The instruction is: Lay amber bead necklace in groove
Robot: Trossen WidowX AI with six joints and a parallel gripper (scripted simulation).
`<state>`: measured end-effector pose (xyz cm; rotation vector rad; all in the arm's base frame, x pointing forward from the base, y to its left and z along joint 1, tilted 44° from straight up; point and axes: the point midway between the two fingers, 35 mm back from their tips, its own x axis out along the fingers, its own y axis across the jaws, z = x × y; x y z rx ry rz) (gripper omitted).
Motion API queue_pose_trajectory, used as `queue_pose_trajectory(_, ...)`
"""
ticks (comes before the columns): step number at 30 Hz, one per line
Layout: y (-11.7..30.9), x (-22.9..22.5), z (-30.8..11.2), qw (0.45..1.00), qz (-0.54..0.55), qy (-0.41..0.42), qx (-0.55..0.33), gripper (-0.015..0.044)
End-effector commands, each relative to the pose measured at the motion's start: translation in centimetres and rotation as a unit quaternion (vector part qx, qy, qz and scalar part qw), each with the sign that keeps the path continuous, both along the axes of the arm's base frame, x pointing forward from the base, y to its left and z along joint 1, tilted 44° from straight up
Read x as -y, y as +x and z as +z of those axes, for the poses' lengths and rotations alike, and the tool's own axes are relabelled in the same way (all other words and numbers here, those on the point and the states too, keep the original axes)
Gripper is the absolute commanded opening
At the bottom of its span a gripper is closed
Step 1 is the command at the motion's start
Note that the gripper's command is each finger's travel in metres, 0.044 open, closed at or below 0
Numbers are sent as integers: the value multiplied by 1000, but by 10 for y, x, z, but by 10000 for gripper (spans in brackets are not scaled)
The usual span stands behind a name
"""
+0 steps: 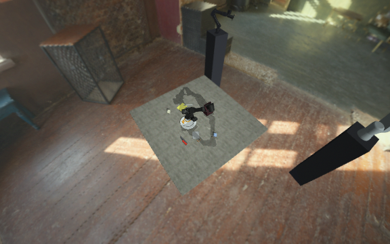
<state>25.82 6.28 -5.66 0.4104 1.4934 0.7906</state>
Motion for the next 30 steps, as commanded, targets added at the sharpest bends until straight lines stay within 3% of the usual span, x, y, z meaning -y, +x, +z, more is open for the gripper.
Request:
queue_pose_trajectory(1,-4,-3,5,1000,1,1,2,0)
queue_pose_trajectory(20,-20,-19,13,1000,1,1,1,0)
queue_pose_trajectory(30,-20,-16,15,1000,3,-1,1,263)
